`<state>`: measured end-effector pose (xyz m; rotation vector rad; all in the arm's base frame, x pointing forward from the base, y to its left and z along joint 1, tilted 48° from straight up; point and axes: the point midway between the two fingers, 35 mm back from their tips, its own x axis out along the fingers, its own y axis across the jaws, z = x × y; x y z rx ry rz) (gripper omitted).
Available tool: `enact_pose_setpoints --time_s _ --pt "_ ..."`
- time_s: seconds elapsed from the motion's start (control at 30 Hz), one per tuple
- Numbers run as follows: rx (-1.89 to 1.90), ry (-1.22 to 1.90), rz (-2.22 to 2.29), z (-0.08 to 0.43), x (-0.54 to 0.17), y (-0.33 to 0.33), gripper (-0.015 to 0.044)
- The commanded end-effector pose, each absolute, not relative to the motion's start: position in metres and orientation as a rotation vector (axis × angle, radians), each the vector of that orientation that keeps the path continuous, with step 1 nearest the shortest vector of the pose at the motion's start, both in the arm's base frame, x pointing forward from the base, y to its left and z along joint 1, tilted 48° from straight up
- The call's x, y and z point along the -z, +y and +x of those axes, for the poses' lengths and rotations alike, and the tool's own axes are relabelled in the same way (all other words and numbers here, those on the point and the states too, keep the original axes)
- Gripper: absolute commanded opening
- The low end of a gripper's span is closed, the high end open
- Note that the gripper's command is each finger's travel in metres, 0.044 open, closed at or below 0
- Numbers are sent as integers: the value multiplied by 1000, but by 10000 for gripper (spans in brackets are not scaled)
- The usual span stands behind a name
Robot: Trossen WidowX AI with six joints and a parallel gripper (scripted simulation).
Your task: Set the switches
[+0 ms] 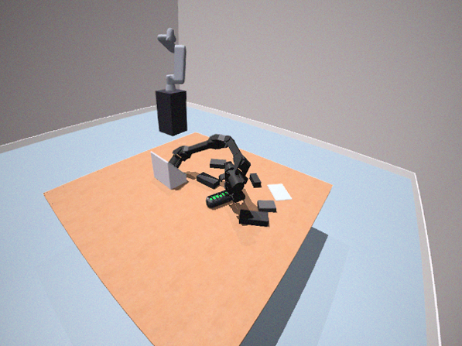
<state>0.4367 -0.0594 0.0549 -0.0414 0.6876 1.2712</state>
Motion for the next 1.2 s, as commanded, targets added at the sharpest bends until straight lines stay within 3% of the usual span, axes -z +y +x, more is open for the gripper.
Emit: enact_pose_setpoints --time_s 0.0,1.17 --pt "-1271 688 -41 437 -55 -59 0" --pt "-914 691 -394 299 -8 -65 0"
